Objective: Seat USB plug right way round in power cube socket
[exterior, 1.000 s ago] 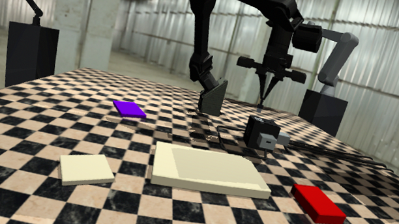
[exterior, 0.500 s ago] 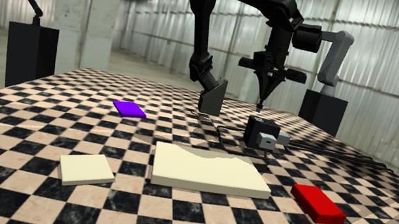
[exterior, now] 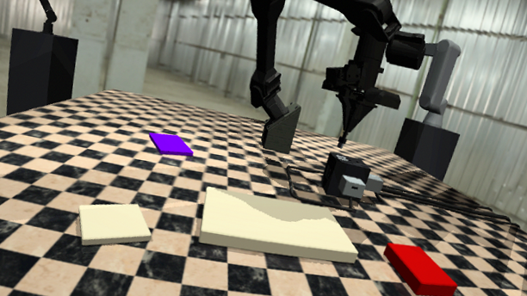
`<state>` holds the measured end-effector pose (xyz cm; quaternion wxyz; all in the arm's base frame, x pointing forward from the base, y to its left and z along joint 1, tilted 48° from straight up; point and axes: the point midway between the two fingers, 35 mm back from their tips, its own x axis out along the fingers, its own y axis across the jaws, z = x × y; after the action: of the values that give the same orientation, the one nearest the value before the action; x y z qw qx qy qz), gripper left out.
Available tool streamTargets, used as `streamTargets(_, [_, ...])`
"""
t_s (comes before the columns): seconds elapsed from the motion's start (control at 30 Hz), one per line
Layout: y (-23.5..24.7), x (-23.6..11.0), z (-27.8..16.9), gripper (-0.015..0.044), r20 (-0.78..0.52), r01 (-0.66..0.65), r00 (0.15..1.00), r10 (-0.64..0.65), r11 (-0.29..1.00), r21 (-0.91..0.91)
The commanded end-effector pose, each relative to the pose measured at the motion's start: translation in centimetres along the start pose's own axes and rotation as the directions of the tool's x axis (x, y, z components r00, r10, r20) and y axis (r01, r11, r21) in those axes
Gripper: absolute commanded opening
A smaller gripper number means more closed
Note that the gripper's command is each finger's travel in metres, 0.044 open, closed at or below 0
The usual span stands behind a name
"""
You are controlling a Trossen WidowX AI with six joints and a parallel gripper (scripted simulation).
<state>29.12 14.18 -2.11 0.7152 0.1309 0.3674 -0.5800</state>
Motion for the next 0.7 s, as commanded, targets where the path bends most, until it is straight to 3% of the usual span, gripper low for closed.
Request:
streamTargets(0.0, [-0.01,0.01,-0.01,0.0000,0.000,0.000,1.000,0.000,0.993,0.117])
streamTargets(0.4, [-0.01,0.01,-0.01,0.0000,0.000,0.000,1.000,0.000,0.910,0.414])
streamTargets(0.67, [-0.01,0.01,-0.01,0.0000,0.000,0.000,1.000,0.000,0.903,0.430])
